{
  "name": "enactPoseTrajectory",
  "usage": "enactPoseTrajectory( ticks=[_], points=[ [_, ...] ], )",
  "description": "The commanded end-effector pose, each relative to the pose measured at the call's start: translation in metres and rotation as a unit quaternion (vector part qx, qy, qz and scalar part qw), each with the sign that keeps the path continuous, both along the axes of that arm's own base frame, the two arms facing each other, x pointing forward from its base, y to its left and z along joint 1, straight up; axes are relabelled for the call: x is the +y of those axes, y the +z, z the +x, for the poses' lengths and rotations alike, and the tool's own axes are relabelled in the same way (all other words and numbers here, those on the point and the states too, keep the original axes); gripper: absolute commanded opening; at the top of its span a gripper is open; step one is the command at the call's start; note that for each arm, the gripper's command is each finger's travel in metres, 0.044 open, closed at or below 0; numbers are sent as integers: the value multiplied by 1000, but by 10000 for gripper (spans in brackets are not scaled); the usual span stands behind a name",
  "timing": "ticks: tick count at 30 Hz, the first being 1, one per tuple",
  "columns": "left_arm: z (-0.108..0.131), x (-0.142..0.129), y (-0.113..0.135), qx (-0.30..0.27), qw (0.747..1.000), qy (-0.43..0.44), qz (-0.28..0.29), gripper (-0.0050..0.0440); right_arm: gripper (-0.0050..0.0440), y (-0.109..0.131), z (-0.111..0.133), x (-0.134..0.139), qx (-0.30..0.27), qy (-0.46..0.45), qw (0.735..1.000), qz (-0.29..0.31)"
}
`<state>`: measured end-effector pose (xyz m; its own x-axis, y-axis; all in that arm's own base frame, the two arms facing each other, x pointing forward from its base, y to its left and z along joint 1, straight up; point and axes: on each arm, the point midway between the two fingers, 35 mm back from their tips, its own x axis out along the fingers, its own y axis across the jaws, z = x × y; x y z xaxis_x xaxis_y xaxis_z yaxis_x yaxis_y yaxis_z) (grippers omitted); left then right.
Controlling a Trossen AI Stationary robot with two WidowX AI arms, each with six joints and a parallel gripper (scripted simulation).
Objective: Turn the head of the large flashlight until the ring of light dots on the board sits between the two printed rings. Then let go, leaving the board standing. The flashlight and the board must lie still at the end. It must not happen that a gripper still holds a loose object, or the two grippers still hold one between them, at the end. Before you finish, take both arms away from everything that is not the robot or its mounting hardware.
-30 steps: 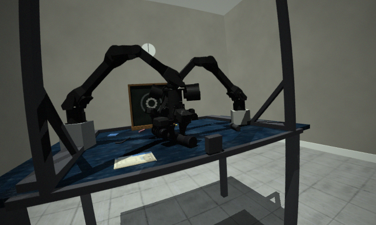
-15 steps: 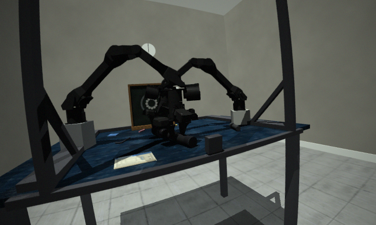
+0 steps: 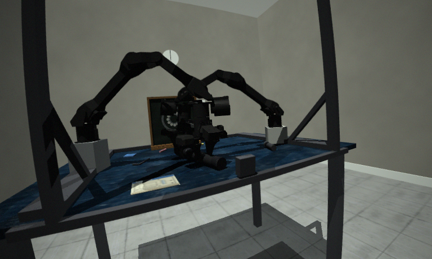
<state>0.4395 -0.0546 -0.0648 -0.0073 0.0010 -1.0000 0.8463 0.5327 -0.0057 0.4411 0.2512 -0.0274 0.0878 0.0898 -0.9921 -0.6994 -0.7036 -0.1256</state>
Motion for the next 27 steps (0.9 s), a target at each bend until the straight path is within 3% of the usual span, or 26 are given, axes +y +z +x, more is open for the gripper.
enactPoseTrajectory(
  ticks=[1, 5, 6, 22, 27],
  points=[
    [7, -2, 16, -18, 1000, 4, -5, 130, 226, 6, 2, -3, -1, -2, 1000, -7],
    [7, -2, 16, -18, 1000, 4, -5, 130, 226, 5, 2, -3, 7, -3, 1000, -15],
    [7, -2, 16, -18, 1000, 4, -5, 130, 337, 5, 2, -3, 7, -3, 1000, -15],
    [7, -2, 16, -18, 1000, 4, -5, 130, 337, 5, 2, -3, 7, -3, 1000, -15],
    [7, -2, 16, -18, 1000, 4, -5, 130, 337, 22, 1, -4, 7, -3, 1000, -15]
  ],
)
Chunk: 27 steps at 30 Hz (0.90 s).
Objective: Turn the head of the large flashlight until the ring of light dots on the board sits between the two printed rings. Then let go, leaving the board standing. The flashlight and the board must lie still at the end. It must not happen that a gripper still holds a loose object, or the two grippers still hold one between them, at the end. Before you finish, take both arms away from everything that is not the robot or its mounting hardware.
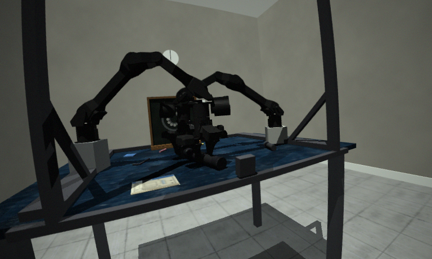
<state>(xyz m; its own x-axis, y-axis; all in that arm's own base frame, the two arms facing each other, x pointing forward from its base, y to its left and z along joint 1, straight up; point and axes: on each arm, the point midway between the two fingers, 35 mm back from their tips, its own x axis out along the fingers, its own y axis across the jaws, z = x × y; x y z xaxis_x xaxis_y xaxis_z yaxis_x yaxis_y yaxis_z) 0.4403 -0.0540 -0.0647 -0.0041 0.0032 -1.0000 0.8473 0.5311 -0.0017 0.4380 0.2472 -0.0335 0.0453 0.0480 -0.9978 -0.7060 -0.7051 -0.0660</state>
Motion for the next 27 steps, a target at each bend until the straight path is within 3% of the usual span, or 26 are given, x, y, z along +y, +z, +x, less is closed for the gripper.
enactPoseTrajectory(
  ticks=[1, 13, 27],
  points=[
    [6, -2, 15, -16, 1000, 5, -6, 130, 337, 32, 4, 0, -15, -1, 1000, 6],
    [6, -2, 15, -16, 1000, 5, -6, 130, 337, 69, 2, -2, -20, 0, 1000, 9],
    [6, -2, 15, -16, 1000, 5, -6, 130, 337, 70, 3, 0, -23, 0, 1000, 11]
  ],
)
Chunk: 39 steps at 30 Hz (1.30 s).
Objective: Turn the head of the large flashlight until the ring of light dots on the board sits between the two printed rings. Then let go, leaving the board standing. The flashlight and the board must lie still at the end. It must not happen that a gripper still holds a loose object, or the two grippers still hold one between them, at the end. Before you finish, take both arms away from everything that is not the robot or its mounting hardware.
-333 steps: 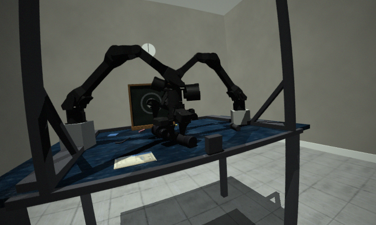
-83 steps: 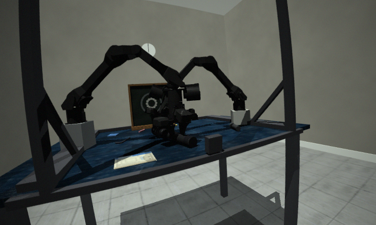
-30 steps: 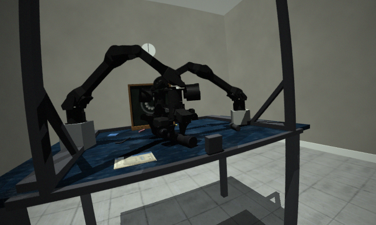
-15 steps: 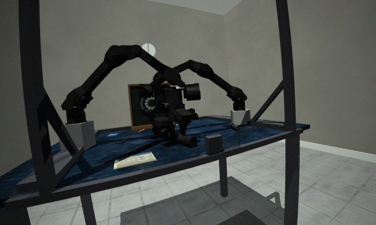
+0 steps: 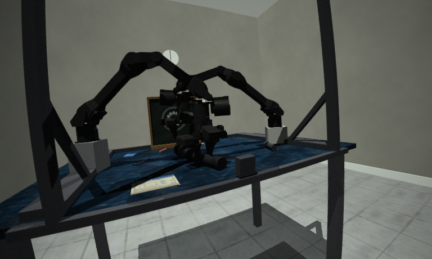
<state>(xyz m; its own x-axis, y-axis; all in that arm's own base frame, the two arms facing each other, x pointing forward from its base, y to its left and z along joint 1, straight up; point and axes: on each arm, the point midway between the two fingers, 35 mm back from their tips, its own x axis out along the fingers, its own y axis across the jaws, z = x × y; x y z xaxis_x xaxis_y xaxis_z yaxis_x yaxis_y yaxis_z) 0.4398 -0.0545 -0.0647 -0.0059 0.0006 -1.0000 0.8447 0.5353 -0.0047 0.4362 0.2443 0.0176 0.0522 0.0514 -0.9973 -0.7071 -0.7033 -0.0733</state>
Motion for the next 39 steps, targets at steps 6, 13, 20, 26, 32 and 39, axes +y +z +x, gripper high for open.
enactPoseTrajectory(
  ticks=[6, 13, 20, 26, 32, 39],
  points=[
    [7, -2, 15, -17, 1000, 2, -4, 130, 337, 18, 5, 3, -19, 2, 1000, 10],
    [7, -1, 15, -17, 1000, 1, -3, 130, 337, 16, 5, 3, -18, 3, 1000, 10],
    [7, -1, 15, -17, 1000, 1, -3, 130, 337, 12, 2, 1, -23, 3, 1000, 19],
    [7, -1, 15, -17, 1000, 1, -3, 130, 337, 15, 4, 0, -55, 3, 997, 52],
    [7, -1, 15, -17, 1000, 1, -3, 130, 337, 15, 3, -2, -72, 4, 995, 69],
    [7, -1, 15, -17, 1000, 1, -3, 130, 337, 14, -2, -6, -99, 7, 990, 96]
  ],
)
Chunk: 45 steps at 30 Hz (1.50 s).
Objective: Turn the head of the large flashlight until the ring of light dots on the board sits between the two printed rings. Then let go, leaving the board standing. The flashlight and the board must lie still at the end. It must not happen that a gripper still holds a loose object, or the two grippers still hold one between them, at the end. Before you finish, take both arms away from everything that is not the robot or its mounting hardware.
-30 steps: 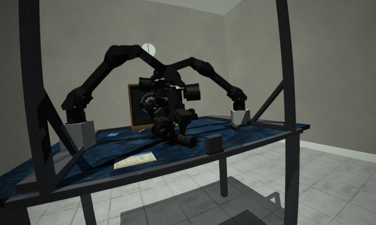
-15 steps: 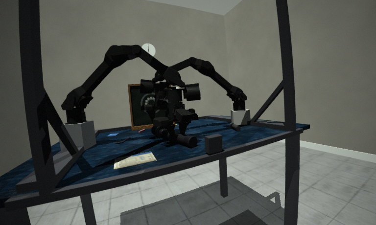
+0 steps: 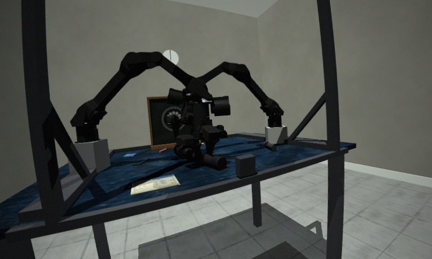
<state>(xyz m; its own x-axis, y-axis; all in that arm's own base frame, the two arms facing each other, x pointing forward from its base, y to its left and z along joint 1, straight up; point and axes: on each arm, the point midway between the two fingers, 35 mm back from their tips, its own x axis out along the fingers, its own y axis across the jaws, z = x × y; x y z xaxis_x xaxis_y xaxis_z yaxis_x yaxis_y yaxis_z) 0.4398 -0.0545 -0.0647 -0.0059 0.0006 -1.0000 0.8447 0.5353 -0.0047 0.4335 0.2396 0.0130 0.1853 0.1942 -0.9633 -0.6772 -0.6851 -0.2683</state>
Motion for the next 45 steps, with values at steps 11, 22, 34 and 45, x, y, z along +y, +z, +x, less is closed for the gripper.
enactPoseTrajectory(
  ticks=[11, 22, 34, 45],
  points=[
    [7, -1, 15, -17, 1000, 1, -3, 130, 337, 23, -5, -6, -73, 7, 995, 61],
    [7, -1, 15, -17, 1000, 1, -3, 130, 337, 17, -8, -7, -59, 6, 997, 51],
    [7, -1, 15, -17, 1000, 1, -3, 130, 337, 7, -5, -4, -58, 7, 997, 50],
    [7, -1, 15, -17, 1000, 1, -3, 130, 337, -6, -1, 0, -57, 6, 997, 50]
  ],
)
